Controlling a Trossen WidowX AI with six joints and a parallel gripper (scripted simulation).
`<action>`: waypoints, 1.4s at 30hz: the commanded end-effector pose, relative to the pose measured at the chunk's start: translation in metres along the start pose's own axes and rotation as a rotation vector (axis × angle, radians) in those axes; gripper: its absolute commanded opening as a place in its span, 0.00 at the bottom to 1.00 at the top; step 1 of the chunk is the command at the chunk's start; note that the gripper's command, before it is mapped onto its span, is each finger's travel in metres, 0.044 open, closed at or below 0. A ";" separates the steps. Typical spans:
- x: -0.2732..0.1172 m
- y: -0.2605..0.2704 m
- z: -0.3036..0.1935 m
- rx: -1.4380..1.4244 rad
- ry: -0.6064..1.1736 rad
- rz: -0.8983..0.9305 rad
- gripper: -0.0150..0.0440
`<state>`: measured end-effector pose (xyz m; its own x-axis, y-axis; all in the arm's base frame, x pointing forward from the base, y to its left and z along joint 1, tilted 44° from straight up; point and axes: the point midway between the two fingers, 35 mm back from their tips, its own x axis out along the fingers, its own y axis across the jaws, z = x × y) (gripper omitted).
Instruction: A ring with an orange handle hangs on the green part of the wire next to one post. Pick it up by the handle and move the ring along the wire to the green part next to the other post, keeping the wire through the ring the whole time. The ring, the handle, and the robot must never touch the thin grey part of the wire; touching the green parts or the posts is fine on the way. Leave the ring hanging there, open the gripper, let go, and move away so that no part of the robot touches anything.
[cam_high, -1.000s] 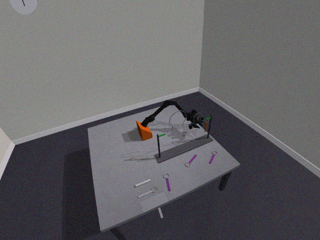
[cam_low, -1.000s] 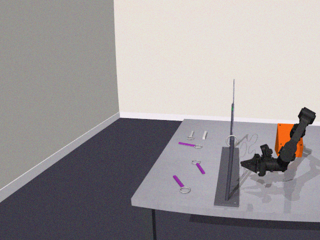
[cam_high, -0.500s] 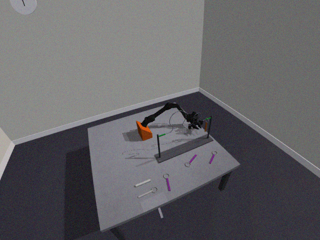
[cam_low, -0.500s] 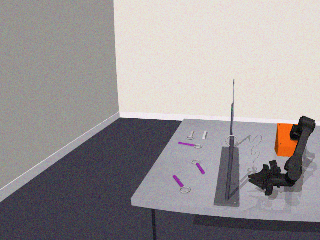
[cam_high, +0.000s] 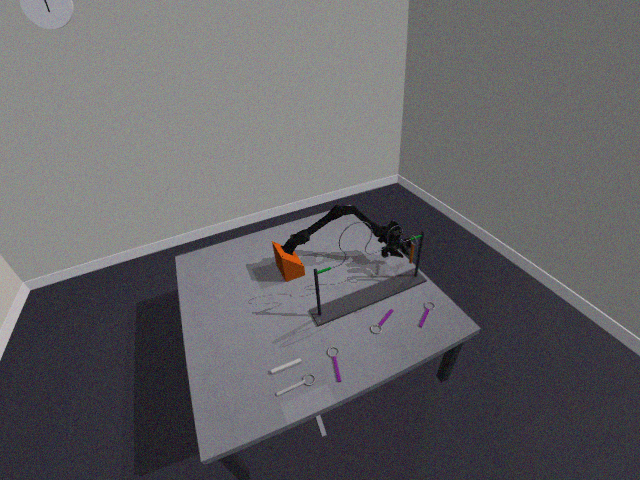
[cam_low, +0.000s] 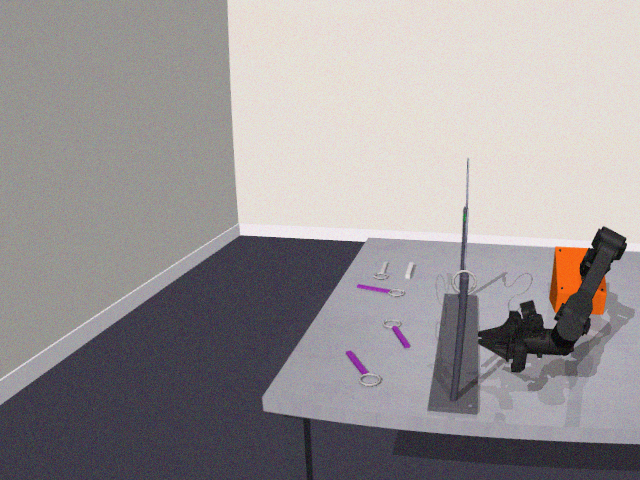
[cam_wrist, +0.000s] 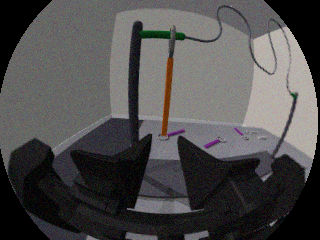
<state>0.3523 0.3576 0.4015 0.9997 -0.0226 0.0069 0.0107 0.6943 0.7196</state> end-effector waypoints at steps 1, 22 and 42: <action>0.005 0.001 -0.001 -0.007 0.004 0.002 0.53; 0.038 0.003 -0.002 -0.008 0.002 0.004 0.53; 0.070 0.001 -0.001 -0.009 0.000 0.005 0.53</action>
<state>0.4168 0.3540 0.4082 0.9996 -0.0238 0.0176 0.0037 0.6905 0.7233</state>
